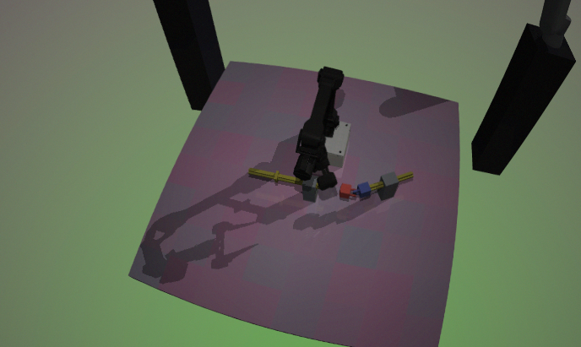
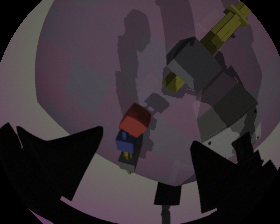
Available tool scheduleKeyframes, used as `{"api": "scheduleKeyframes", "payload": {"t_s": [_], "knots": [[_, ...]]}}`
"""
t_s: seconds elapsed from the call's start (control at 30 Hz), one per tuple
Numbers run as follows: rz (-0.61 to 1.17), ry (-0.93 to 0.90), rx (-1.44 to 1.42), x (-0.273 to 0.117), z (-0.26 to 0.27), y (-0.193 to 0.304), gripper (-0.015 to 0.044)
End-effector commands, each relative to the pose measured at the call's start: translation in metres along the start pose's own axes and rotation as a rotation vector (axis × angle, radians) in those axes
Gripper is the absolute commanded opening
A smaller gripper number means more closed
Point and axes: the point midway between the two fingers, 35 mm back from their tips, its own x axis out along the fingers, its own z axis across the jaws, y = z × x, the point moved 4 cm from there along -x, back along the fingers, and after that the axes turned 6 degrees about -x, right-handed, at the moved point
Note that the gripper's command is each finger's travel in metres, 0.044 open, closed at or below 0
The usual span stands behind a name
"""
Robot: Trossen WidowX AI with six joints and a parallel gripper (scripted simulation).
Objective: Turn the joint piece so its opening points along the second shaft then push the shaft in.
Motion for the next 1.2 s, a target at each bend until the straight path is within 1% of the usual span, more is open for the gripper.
{"api": "scheduleKeyframes", "payload": {"t_s": [0.0,0.37,0.7,0.8,1.17], "knots": [[0.038,-0.029,0.122,0.003,-0.007,-0.007,0.044],[0.139,-0.116,0.464,0.006,-0.024,-0.027,0.044],[0.146,-0.121,0.485,0.006,-0.025,-0.028,0.044],[0.126,-0.124,0.438,0.005,-0.027,-0.033,0.044],[-0.019,-0.107,0.087,-0.011,-0.041,-0.072,0.044]]}}
